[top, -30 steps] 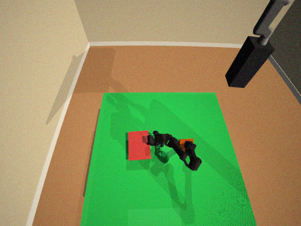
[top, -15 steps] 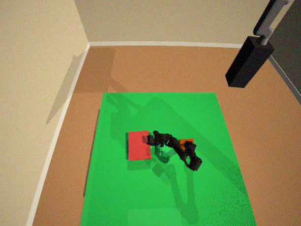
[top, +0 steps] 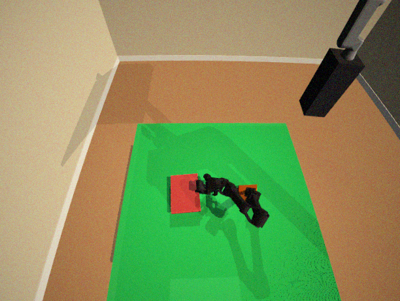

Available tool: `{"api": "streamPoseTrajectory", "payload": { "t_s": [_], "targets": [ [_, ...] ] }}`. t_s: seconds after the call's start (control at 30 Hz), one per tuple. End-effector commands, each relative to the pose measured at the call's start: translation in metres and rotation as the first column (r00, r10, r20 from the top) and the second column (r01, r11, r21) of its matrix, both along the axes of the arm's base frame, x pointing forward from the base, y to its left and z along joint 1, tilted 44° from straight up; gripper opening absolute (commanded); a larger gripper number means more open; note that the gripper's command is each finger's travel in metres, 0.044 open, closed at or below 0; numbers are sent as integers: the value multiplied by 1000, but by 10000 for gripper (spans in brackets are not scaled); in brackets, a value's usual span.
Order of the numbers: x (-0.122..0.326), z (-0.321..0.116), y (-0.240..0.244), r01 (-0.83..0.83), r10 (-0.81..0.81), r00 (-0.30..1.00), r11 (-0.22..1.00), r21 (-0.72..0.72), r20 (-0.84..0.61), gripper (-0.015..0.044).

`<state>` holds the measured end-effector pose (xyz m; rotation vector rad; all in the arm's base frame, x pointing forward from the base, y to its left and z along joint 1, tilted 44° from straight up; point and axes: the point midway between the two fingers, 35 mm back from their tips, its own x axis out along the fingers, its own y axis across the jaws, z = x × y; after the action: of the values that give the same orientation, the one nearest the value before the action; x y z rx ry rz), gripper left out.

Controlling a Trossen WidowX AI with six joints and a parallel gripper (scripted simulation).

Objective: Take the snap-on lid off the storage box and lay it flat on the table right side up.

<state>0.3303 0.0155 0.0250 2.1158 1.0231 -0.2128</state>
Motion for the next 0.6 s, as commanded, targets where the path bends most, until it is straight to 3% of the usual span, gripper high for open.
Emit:
{"api": "streamPoseTrajectory", "payload": {
  "t_s": [0.0, 0.57],
  "targets": [
    [0, 4, -4, 5, -5, 1000, 1000, -2, 12, 0],
    [1, 6, -6, 5, -5, 1000, 1000, -2, 12, 0]
  ]
}}
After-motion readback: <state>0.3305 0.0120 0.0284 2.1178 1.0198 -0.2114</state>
